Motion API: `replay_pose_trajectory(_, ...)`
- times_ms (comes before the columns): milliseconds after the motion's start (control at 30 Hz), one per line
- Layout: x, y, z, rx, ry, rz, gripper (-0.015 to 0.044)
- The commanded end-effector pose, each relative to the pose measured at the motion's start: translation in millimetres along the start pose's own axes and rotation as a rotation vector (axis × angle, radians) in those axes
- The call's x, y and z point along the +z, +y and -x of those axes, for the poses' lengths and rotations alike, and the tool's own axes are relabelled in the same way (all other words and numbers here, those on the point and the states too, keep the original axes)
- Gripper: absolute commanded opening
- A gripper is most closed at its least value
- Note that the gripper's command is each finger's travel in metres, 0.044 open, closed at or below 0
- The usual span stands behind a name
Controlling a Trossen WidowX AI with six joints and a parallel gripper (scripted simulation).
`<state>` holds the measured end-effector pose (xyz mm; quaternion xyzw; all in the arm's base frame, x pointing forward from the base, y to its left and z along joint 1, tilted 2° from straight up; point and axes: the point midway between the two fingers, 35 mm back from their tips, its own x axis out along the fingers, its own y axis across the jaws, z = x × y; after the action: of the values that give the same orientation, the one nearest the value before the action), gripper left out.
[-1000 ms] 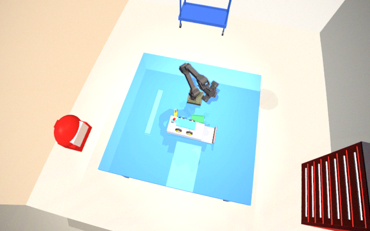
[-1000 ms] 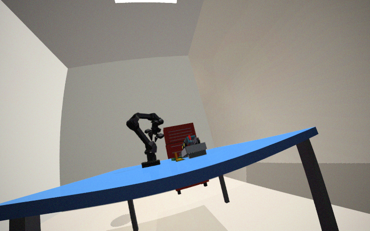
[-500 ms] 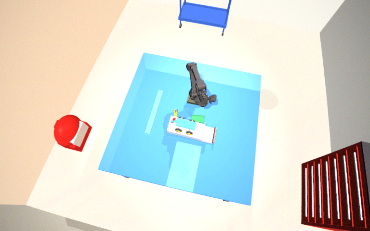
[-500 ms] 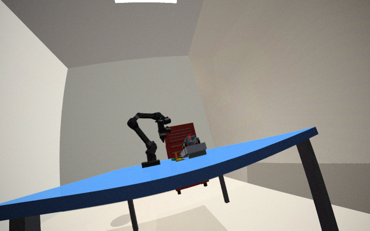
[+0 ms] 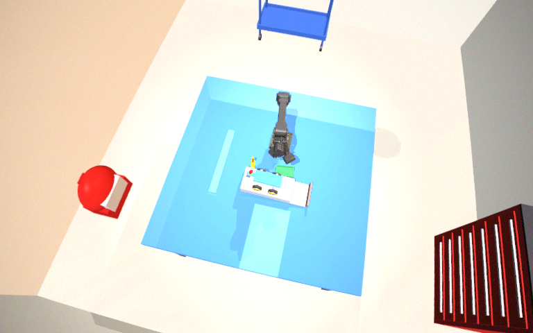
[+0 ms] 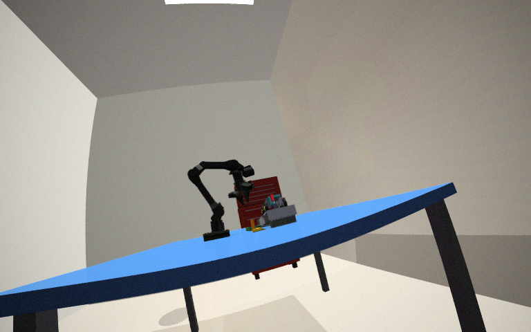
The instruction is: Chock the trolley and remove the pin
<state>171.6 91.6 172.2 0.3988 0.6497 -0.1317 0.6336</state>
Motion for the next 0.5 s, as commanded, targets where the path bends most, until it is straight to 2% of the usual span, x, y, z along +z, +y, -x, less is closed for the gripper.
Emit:
replay_pose_trajectory(0,21.2,-4.3,0.9,-0.015,-0.046,-0.189,0.0190)
replay_pose_trajectory(467,101.5,-48.0,12.5,-0.033,-0.229,-1.066,0.0190)
